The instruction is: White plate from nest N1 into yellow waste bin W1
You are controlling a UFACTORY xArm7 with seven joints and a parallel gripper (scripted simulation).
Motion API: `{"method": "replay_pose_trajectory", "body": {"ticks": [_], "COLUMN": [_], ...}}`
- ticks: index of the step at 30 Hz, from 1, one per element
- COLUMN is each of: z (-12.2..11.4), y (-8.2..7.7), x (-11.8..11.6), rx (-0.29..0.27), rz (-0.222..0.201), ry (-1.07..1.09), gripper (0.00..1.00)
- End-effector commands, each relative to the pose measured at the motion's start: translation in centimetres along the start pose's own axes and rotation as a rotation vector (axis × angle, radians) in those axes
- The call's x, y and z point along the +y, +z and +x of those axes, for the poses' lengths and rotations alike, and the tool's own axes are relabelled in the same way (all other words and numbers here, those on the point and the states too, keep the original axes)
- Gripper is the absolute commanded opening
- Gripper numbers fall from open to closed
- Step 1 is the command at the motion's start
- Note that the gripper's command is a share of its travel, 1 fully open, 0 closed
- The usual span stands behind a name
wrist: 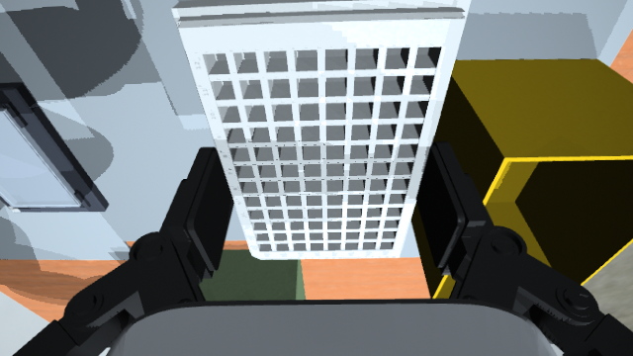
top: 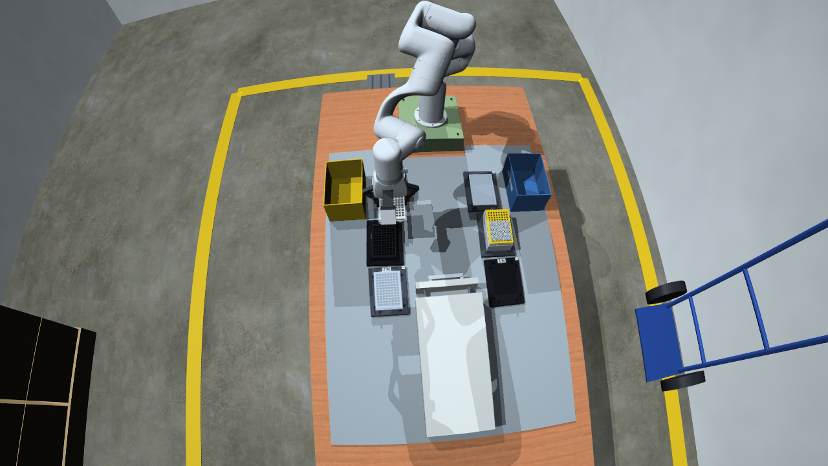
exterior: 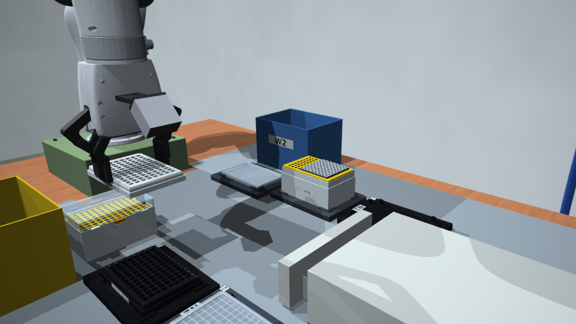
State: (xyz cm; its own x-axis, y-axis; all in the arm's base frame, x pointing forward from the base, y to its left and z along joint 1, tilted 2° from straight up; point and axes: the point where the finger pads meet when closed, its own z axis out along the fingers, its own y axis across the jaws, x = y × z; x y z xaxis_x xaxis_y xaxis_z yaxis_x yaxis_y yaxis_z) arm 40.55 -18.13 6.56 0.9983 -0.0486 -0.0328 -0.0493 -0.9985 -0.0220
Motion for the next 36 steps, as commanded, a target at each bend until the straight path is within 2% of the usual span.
{"method": "replay_pose_trajectory", "body": {"ticks": [1, 36], "z": [-0.7, -5.4], "y": [-0.2, -0.1], "x": [1.4, 8.2], "rx": [0.004, 0.004], "rz": [-0.001, -0.001], "ry": [0.001, 0.001], "gripper": [0.0, 0.0]}}
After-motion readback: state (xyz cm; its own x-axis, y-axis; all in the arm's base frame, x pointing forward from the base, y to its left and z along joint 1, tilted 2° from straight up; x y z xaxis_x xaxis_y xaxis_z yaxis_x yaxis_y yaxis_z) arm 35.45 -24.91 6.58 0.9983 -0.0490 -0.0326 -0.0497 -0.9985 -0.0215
